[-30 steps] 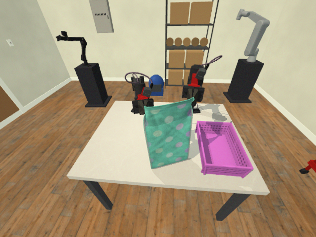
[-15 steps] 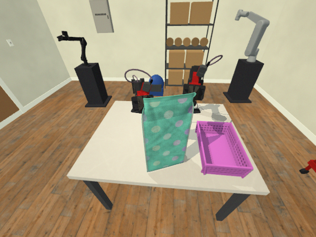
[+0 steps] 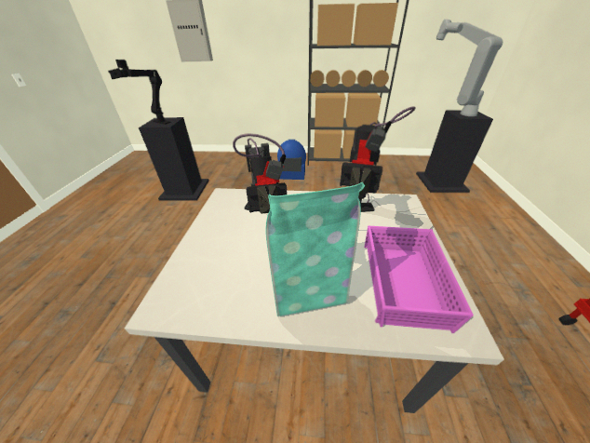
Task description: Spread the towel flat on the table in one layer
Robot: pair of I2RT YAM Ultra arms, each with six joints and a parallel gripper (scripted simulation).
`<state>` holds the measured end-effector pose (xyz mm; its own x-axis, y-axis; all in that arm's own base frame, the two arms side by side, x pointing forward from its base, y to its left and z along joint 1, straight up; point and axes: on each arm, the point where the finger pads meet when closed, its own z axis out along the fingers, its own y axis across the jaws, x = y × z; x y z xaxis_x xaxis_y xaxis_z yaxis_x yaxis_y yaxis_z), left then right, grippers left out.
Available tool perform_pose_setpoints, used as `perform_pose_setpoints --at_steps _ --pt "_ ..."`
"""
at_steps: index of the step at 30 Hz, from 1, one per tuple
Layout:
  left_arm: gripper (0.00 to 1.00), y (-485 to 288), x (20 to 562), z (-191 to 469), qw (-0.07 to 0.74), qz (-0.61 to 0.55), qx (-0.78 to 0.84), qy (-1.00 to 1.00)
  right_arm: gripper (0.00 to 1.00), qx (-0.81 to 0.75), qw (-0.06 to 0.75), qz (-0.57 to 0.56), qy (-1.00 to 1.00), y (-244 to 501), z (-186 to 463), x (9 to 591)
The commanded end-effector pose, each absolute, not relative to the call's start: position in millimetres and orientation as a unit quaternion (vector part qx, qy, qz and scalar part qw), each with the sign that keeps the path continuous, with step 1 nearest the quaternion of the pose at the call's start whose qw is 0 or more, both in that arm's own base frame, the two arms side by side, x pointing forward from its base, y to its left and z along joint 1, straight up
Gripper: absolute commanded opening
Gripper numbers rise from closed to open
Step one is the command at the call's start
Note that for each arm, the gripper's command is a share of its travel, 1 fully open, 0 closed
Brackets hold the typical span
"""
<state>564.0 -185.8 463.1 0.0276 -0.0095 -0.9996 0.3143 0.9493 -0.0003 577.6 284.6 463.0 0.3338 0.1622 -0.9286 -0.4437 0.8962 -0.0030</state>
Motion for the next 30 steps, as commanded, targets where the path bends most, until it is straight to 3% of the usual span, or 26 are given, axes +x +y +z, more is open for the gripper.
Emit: perform_pose_setpoints --at_steps 1,30 --pt "0.0 -176.7 554.6 469.7 0.705 -0.108 0.107 0.693 0.0 -0.125 0.802 0.187 0.553 281.5 467.6 570.4" --pt "0.0 -175.6 551.2 486.3 0.723 -0.111 0.103 0.674 0.0 -0.124 0.804 0.188 0.55 280.0 474.0 567.6"
